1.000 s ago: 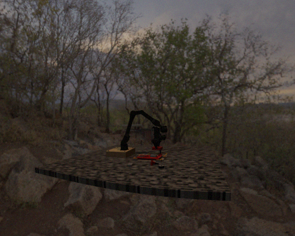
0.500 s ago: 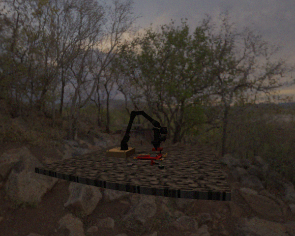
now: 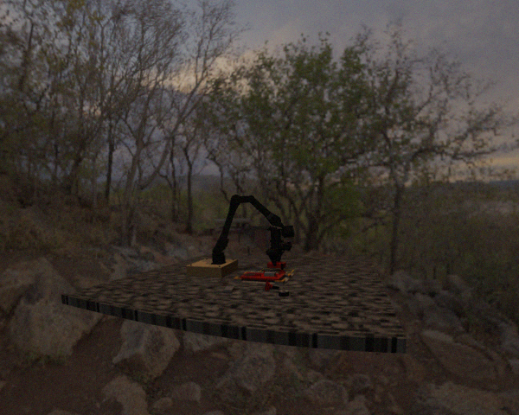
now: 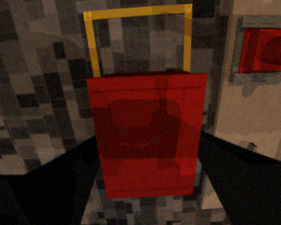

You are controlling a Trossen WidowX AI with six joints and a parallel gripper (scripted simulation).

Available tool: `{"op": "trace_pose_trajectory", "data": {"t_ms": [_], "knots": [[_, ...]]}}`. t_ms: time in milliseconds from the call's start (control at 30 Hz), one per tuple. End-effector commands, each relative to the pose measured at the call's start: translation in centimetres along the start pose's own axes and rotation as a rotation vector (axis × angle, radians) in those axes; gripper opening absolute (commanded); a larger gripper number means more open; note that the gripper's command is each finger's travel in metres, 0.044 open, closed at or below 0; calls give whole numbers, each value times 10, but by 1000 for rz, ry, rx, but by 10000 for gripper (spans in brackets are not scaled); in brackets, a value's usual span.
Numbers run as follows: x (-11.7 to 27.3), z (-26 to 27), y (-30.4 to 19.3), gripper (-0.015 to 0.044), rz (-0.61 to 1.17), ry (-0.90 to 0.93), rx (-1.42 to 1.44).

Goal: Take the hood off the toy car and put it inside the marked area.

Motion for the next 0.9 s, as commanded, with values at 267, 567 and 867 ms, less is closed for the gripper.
{"op": "trace_pose_trajectory", "data": {"t_ms": [267, 567, 867], "knots": [[-6, 0, 0, 0, 1, 2, -2], [-10, 0, 0, 0, 1, 2, -2], [-15, 0, 0, 0, 1, 2, -2]]}}
Point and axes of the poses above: the point midway between the two fingers, 35 mm back from their tips, its own x axis back along the fingers, its own z axis across the jaws, y = z × x, the point moved 10 cm from there along x, back along the fingers, and after that the axes turned 12 degrees about x, right-handed, at the moved point
